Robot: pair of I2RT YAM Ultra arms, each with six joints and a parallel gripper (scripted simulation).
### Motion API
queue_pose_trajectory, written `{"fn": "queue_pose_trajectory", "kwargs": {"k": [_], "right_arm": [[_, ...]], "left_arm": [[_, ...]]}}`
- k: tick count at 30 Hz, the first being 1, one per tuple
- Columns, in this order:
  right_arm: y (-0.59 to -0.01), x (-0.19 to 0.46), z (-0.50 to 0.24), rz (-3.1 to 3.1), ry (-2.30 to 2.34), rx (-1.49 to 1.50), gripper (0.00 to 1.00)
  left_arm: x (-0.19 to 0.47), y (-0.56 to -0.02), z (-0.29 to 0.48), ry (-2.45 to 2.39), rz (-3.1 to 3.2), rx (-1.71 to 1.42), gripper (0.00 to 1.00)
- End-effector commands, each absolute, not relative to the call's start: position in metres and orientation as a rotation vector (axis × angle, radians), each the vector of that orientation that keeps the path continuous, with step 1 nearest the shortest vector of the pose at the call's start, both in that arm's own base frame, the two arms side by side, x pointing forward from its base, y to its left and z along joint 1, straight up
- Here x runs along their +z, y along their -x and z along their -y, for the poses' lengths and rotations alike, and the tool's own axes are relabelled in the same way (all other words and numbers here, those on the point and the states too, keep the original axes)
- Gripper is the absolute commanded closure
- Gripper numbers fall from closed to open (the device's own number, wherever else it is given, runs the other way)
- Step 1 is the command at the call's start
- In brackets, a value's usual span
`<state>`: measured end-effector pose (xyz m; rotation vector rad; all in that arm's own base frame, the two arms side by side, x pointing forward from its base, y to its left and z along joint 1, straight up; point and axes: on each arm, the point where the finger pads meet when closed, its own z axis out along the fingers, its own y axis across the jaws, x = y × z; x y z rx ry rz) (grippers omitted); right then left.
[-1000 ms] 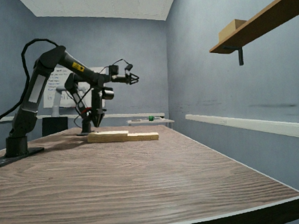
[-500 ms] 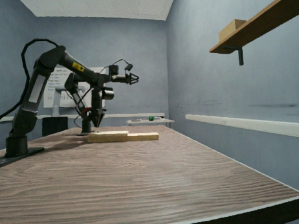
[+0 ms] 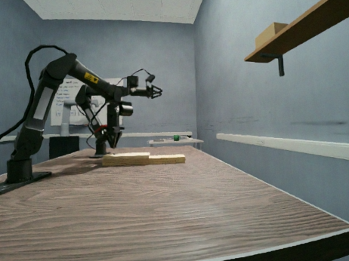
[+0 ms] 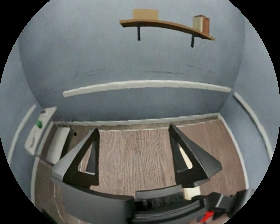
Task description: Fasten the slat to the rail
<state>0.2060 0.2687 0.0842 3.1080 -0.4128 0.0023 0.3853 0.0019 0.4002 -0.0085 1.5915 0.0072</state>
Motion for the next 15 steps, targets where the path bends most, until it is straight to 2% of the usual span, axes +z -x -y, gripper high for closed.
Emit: {"fn": "queue_pose_trajectory", "kwargs": {"k": [1, 15], "right_arm": [[-0.2068, 0.0837, -0.2736, 0.416, -3.123, 0.008, 0.88], [-0.207, 0.0741, -0.2739, 0.416, -3.123, 0.008, 0.88]], "left_arm": [[0.4118, -0.3806, -0.001, 0.0, -1.558, 0.0, 0.0], [0.4118, -0.3806, -0.001, 0.0, -1.558, 0.0, 0.0]]}}
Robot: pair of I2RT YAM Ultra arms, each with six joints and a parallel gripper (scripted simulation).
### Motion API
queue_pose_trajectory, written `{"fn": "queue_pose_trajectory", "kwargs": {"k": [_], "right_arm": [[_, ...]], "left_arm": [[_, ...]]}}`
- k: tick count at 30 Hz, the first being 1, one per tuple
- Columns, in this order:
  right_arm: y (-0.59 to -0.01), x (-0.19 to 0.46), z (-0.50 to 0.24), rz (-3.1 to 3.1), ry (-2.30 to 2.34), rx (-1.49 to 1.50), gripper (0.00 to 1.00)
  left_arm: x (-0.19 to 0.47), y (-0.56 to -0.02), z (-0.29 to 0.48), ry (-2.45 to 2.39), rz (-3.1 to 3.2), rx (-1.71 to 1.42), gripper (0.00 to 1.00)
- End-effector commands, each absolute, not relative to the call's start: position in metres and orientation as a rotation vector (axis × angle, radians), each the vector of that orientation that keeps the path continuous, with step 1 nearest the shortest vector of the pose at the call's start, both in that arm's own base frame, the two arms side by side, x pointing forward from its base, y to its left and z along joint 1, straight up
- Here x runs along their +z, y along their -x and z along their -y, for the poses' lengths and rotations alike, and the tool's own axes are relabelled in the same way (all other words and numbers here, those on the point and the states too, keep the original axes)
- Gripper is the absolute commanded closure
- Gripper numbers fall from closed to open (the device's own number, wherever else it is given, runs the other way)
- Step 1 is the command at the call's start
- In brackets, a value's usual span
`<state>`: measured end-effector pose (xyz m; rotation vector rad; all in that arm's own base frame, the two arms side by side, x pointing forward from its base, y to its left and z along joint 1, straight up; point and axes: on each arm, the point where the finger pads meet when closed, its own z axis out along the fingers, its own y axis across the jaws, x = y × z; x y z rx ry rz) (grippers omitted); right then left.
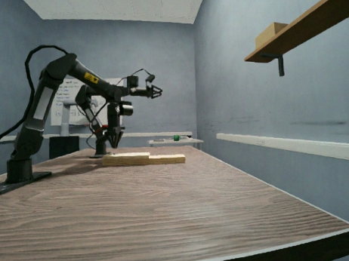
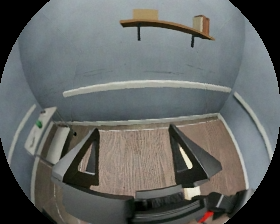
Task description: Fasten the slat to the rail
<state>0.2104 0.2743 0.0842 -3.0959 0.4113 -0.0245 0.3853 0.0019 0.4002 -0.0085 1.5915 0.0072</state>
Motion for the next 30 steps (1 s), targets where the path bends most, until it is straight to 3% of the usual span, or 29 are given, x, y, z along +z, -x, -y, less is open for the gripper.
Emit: {"fn": "queue_pose_trajectory", "kwargs": {"k": [1, 30], "right_arm": [[-0.207, 0.073, -0.274, -0.413, 3.105, -0.008, 0.88], [-0.207, 0.056, -0.274, -0.416, 3.106, -0.006, 0.88]], "left_arm": [[0.412, -0.381, -0.001, 0.0, -1.558, 0.0, 0.0], [0.412, -0.381, -0.001, 0.0, -1.558, 0.0, 0.0]]}}
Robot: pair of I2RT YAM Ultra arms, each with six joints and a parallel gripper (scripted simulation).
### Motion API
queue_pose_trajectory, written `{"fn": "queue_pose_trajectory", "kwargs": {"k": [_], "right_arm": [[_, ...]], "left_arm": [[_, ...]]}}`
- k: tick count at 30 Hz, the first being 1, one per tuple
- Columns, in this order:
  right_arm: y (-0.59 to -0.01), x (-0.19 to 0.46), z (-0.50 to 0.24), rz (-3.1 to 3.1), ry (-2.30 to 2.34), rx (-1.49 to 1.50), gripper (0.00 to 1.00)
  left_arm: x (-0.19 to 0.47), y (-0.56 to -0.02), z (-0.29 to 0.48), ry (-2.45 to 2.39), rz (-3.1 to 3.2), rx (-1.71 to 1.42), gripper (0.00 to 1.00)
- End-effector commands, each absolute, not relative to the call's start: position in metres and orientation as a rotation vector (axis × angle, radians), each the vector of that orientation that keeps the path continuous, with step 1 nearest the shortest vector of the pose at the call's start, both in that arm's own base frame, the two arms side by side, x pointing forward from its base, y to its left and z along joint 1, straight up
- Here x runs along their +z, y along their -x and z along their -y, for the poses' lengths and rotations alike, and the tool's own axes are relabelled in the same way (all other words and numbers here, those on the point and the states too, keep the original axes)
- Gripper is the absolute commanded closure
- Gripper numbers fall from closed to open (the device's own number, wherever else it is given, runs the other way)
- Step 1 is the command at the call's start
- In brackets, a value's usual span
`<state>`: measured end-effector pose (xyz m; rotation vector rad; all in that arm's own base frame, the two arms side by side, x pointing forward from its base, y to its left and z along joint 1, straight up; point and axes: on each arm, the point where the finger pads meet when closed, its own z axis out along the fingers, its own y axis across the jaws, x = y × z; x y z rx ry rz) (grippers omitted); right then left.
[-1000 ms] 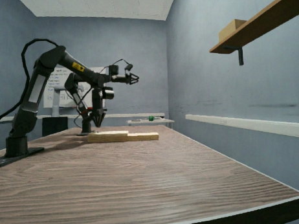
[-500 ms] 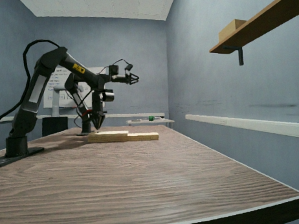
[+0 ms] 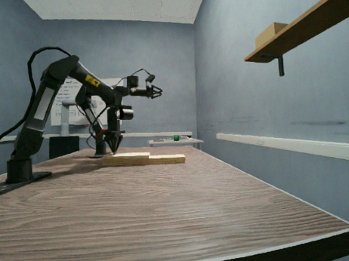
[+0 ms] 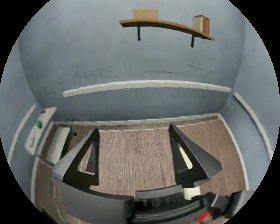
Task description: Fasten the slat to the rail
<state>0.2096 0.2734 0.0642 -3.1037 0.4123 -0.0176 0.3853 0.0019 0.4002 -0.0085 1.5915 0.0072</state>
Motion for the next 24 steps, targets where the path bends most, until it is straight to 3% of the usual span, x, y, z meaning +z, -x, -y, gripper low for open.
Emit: {"fn": "queue_pose_trajectory", "kwargs": {"k": [1, 24], "right_arm": [[-0.207, 0.057, -0.274, -0.42, 3.109, -0.004, 0.88], [-0.207, 0.084, -0.274, -0.424, 3.103, -0.009, 0.88]], "left_arm": [[0.412, -0.381, -0.001, 0.0, -1.558, 0.0, 0.0], [0.412, -0.381, -0.001, 0.0, -1.558, 0.0, 0.0]]}}
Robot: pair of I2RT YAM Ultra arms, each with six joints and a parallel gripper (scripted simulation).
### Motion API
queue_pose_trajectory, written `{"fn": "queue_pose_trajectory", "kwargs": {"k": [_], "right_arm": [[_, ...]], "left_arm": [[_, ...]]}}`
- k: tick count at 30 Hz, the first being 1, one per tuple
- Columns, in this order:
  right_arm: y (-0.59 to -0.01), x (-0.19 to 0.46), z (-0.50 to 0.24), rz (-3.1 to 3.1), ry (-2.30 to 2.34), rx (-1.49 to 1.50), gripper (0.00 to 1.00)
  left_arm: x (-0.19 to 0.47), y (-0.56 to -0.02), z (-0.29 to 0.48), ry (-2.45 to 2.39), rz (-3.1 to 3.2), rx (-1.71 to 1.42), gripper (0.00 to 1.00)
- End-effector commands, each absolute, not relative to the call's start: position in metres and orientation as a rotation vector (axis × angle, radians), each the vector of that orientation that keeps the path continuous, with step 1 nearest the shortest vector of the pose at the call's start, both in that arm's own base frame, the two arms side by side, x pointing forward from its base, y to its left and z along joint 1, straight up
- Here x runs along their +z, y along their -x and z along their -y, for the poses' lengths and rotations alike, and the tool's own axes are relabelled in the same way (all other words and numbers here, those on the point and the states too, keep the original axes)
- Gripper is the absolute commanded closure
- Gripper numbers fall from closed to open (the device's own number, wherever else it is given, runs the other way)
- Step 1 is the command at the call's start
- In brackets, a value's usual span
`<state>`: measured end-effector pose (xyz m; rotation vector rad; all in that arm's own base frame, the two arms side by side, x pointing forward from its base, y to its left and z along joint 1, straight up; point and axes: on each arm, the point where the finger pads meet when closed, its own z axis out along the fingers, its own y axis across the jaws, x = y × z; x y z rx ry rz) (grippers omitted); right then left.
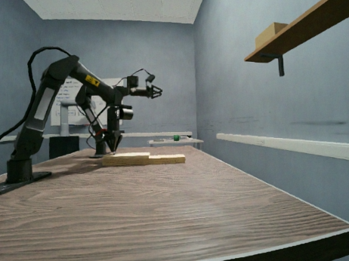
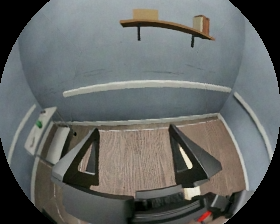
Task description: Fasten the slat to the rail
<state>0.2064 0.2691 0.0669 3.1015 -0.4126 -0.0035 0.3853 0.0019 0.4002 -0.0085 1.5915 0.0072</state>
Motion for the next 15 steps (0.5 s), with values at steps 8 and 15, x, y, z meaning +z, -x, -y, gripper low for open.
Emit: {"fn": "queue_pose_trajectory", "kwargs": {"k": [8, 15], "right_arm": [[-0.212, 0.09, -0.268, 0.416, -3.126, 0.011, 0.88], [-0.216, 0.094, -0.261, 0.416, -3.126, 0.012, 0.88]], "left_arm": [[0.412, -0.381, -0.001, 0.0, -1.558, 0.0, 0.0], [0.412, -0.381, -0.001, 0.0, -1.558, 0.0, 0.0]]}}
